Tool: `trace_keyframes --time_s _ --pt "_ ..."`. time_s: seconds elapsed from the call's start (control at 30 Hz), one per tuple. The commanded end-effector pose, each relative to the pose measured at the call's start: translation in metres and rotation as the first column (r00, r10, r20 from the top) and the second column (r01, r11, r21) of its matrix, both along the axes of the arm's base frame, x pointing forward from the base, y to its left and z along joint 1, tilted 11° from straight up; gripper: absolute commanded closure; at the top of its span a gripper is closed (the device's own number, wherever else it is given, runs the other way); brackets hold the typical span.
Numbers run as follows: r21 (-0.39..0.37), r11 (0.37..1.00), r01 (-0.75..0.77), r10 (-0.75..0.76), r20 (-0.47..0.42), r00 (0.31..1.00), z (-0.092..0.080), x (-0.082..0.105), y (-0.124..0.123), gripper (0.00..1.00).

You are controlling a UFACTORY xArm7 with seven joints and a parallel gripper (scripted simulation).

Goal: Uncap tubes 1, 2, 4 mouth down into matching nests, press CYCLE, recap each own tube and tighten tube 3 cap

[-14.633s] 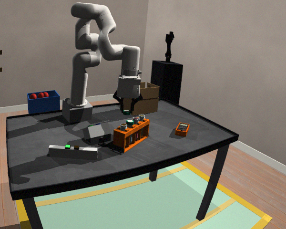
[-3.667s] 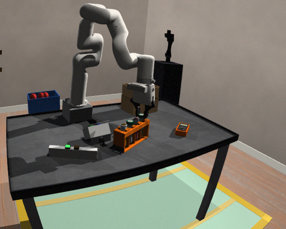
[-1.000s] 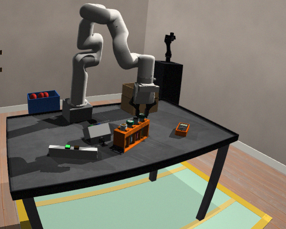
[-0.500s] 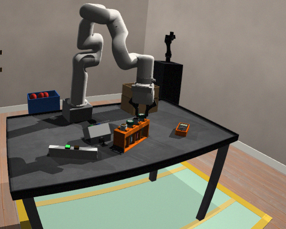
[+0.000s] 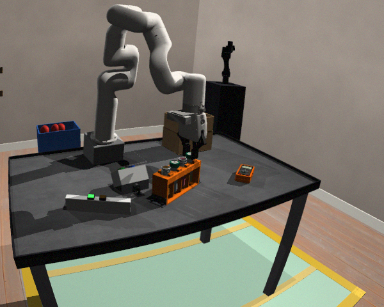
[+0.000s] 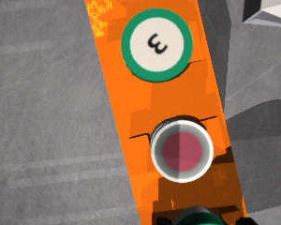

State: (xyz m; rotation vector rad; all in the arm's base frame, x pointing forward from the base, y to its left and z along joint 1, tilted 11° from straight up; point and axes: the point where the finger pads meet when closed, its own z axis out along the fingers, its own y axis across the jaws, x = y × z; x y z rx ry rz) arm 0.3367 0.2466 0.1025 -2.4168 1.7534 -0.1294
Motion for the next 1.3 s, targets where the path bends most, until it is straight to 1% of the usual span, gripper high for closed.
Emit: trace_keyframes --time_s 0.0,0.03,0.1,0.13,0.23,0.5,0.53,0.93,1.0,1.07,1.17,1.23,1.27 --pt "0.011 0.962 0.275 -0.275 0.008 0.962 0.0006 0.0004 0.001 1.0" --pt "0.018 0.948 0.317 -0.317 0.004 0.949 0.0006 0.0004 0.001 1.0" --pt "0.018 0.948 0.317 -0.317 0.004 0.949 0.0006 0.0004 0.001 1.0" --pt "0.027 0.924 0.382 -0.383 -0.001 0.924 0.0005 0.0004 0.001 1.0" --pt "0.049 0.857 0.513 -0.513 -0.017 0.858 0.0004 0.0004 0.001 1.0" --pt "0.049 0.857 0.513 -0.513 -0.017 0.858 0.0004 0.0004 0.001 1.0" --pt "0.049 0.857 0.513 -0.513 -0.017 0.858 0.0004 0.0004 0.0011 0.54" --pt "0.049 0.857 0.513 -0.513 -0.017 0.858 0.0004 0.0004 0.001 0.54" --pt "0.024 0.93 0.366 -0.366 0.001 0.93 0.0008 0.0004 0.0011 0.54" --pt "0.0 0.973 0.232 -0.232 0.013 0.973 0.0008 0.0004 0.0011 0.54" --pt "-0.022 0.993 0.115 -0.114 0.022 0.993 0.0008 0.0004 0.0011 0.54" --pt "-0.022 0.993 0.115 -0.114 0.022 0.993 0.0008 0.0004 0.0011 0.54" --pt "-0.04 0.999 0.013 -0.012 0.025 1.0 0.0008 0.0004 0.0011 0.54"
